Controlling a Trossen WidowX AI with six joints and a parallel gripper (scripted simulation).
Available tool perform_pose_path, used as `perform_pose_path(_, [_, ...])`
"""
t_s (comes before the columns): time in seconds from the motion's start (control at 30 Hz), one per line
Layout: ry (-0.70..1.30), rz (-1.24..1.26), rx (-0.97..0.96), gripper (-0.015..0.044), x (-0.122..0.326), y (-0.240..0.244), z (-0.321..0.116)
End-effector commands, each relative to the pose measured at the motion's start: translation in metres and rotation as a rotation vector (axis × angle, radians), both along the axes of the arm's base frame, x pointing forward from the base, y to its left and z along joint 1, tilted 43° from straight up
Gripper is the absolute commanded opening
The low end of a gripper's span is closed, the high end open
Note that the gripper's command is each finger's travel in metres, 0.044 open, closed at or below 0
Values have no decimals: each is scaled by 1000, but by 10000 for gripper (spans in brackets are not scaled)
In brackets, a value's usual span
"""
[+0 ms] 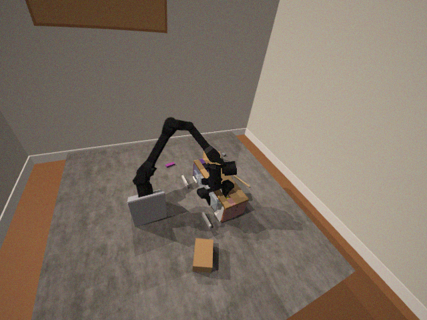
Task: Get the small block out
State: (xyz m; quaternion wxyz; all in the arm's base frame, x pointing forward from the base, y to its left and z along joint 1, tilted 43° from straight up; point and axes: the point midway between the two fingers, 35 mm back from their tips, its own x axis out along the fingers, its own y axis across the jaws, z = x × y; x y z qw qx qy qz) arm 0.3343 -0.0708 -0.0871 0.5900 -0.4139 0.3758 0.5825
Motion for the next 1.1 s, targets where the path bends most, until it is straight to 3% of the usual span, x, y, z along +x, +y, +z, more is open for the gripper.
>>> perform_pose_path(0.0, [-8, 10, -2, 400, 3, -2, -4])
perform_pose_path(0.17, [-7, 10, -3, 400, 4, -6, -4])
perform_pose_path(0.4, [6, -2, -4, 400, -2, -45, 40])
perform_pose_path(0.8, [-2, -13, -6, 400, 0, -45, 38])
perform_pose_path(0.83, [4, -30, -3, 374, -1, -45, 38])
perform_pose_path(0.93, [89, -268, 31, 295, -3, -49, 36])
perform_pose_path(1.07, [245, -673, 96, 285, -7, -55, 33])
